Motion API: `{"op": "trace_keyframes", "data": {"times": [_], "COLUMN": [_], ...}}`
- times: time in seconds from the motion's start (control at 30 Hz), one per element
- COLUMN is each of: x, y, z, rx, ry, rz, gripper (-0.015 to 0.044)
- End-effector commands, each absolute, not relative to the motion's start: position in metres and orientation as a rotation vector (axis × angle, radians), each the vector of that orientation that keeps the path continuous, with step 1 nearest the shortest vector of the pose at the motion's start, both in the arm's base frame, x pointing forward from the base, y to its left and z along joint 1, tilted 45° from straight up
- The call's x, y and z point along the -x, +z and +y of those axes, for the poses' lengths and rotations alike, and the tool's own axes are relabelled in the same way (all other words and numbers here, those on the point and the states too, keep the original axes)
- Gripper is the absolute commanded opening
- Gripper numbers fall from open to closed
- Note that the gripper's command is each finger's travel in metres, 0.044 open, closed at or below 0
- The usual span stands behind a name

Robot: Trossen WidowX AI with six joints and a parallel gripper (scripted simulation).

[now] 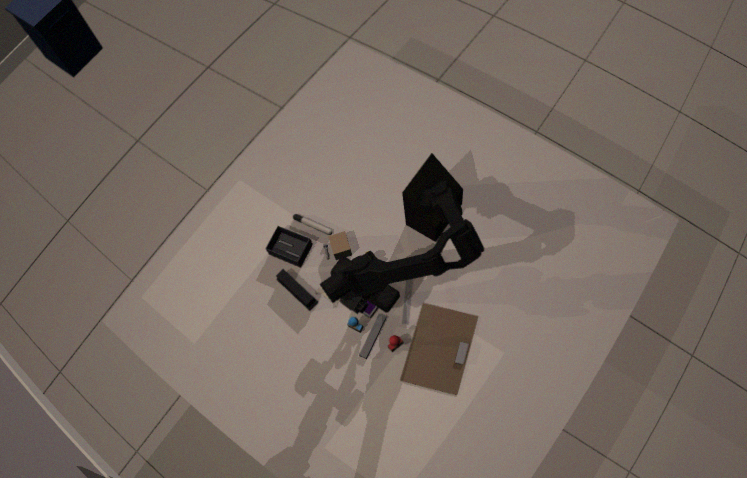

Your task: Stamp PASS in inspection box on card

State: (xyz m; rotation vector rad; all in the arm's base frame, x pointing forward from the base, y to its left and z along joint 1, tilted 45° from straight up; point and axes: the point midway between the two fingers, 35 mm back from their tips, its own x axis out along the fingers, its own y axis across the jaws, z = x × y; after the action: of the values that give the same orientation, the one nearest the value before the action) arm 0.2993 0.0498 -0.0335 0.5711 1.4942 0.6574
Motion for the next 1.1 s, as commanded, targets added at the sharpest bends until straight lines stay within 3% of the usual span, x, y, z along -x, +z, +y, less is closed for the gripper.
{"op": "trace_keyframes", "data": {"times": [0.0, 1.07], "x": [-0.299, -0.297], "y": [-0.036, -0.047], "z": [0.052, 0.065], "rx": [-0.579, -0.576], "ry": [0.656, 0.662], "rz": [1.494, 1.492], "gripper": [0.0000, 0.0000]}}
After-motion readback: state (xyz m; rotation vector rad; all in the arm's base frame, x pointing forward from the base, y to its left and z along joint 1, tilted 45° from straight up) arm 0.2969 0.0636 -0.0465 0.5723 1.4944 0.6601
